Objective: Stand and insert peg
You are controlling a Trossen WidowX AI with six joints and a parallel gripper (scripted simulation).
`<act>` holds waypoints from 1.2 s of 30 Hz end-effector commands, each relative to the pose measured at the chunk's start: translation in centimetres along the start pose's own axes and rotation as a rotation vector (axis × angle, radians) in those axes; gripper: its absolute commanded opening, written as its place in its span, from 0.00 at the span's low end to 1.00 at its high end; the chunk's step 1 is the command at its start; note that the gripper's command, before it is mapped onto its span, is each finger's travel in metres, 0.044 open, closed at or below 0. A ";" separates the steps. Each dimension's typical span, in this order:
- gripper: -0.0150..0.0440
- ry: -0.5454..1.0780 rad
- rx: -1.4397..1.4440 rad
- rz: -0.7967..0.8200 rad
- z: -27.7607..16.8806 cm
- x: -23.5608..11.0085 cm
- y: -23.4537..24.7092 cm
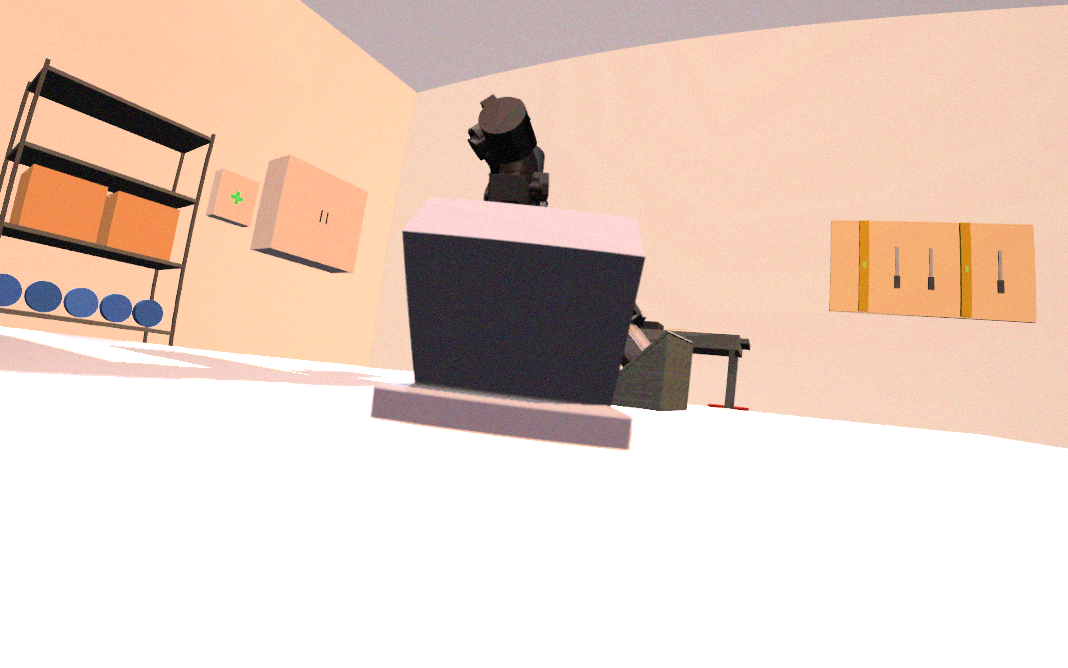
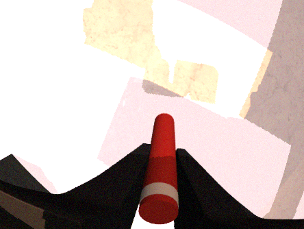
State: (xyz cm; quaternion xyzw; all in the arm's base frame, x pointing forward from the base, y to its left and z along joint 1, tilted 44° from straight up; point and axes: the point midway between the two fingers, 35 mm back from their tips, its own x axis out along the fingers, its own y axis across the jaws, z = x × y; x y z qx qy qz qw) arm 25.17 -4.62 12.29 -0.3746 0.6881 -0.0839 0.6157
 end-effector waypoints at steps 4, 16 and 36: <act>0.25 -0.048 -0.019 0.009 1.0 0.2 0.5; 0.25 -0.136 -0.049 0.011 2.8 0.3 1.1; 0.25 -0.285 -0.102 0.002 5.8 0.2 2.0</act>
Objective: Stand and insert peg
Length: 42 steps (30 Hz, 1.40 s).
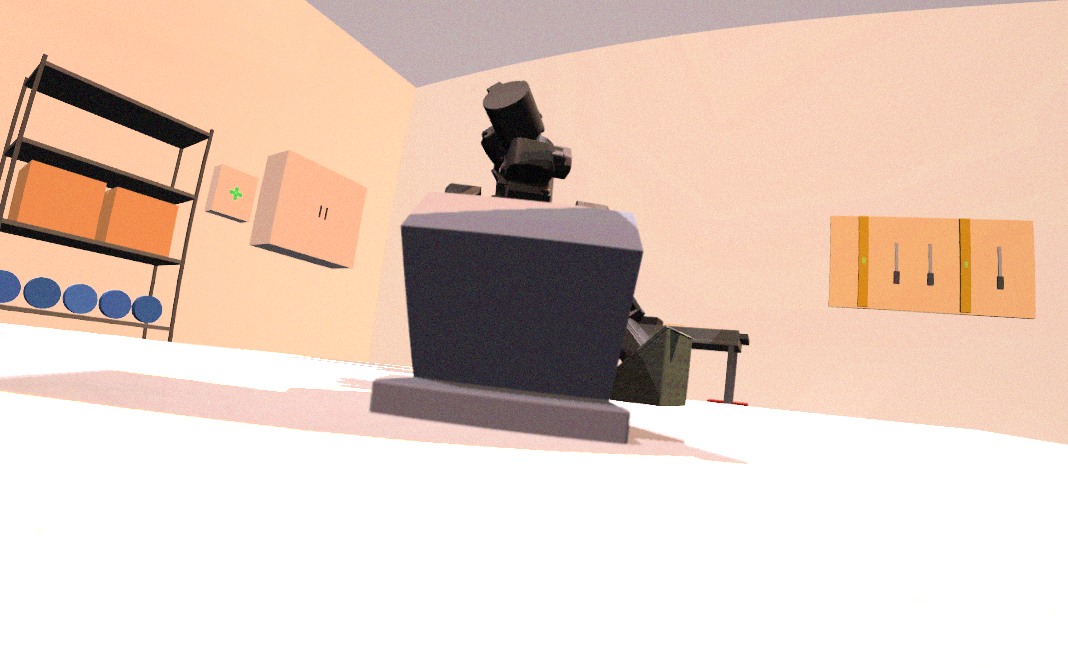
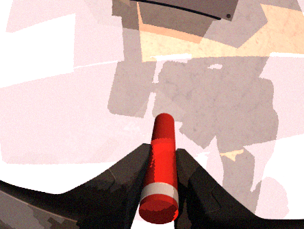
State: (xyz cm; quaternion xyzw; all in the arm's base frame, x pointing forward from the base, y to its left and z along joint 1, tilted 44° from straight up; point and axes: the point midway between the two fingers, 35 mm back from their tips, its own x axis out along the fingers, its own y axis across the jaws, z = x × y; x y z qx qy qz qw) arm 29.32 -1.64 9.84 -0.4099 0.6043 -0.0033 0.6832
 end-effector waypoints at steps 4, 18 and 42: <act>0.25 -0.052 -0.023 -0.001 1.0 0.1 0.3; 0.25 -0.157 -0.065 -0.019 3.0 0.2 0.6; 0.25 -0.338 -0.142 -0.071 6.3 -0.2 1.0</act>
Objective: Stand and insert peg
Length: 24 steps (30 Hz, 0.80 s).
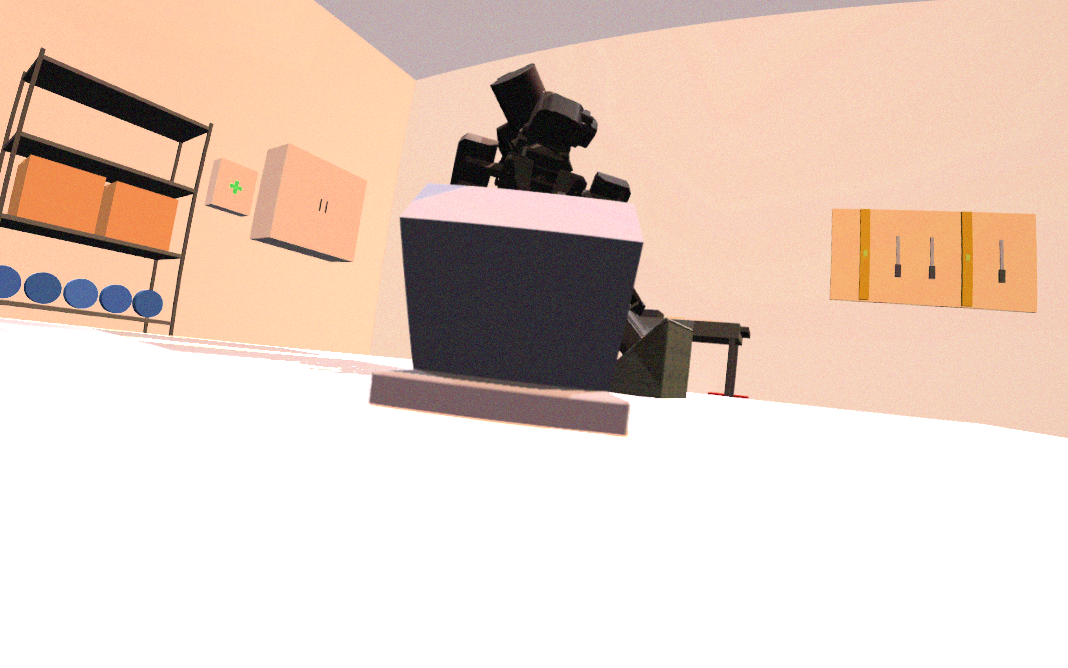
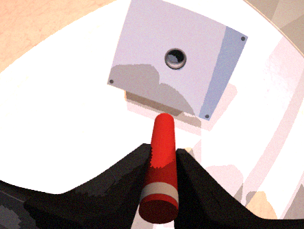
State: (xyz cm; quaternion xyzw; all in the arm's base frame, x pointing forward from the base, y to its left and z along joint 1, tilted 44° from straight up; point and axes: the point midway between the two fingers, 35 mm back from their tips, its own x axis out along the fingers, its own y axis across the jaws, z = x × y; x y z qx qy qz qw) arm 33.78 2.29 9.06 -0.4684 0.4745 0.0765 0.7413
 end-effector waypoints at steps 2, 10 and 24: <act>0.25 -0.024 -0.013 -0.002 0.4 0.1 0.1; 0.25 -0.038 -0.019 -0.007 0.9 1.0 0.0; 0.25 -0.067 -0.032 -0.018 1.8 2.9 -0.1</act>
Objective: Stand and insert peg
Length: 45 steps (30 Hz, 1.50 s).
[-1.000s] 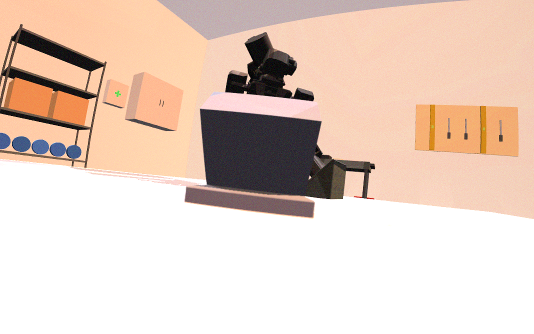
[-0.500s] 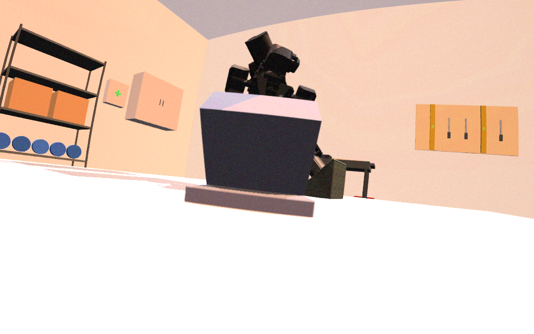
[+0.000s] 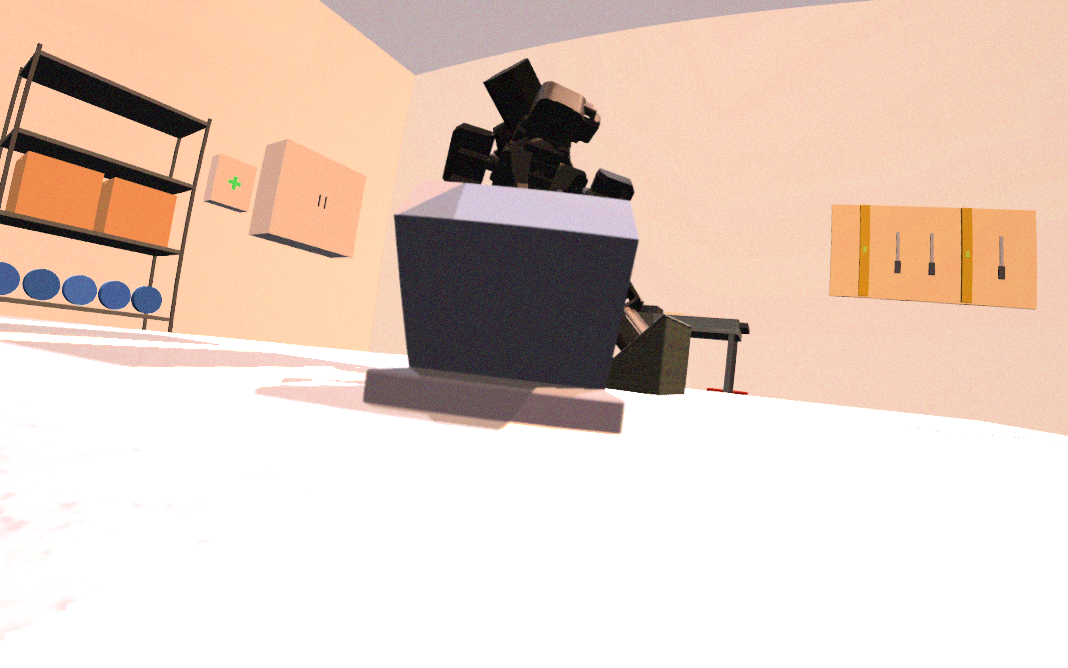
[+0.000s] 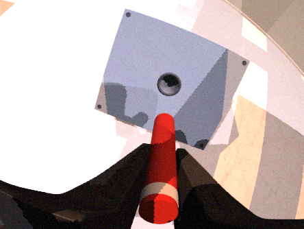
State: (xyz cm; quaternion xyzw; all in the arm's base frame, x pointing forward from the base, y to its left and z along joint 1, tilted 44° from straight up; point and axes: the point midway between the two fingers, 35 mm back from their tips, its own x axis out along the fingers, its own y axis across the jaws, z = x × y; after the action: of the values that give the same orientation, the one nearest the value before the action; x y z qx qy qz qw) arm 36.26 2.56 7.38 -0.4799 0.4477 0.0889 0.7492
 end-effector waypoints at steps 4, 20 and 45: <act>0.25 -0.019 -0.010 -0.002 0.4 0.9 0.0; 0.25 -0.045 -0.020 -0.015 0.8 2.7 0.0; 0.25 -0.048 -0.011 -0.019 0.8 5.2 0.0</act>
State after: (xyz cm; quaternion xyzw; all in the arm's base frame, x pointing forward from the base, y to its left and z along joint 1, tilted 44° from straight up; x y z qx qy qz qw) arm 39.71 1.58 3.48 -0.4861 0.4268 0.0947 0.7567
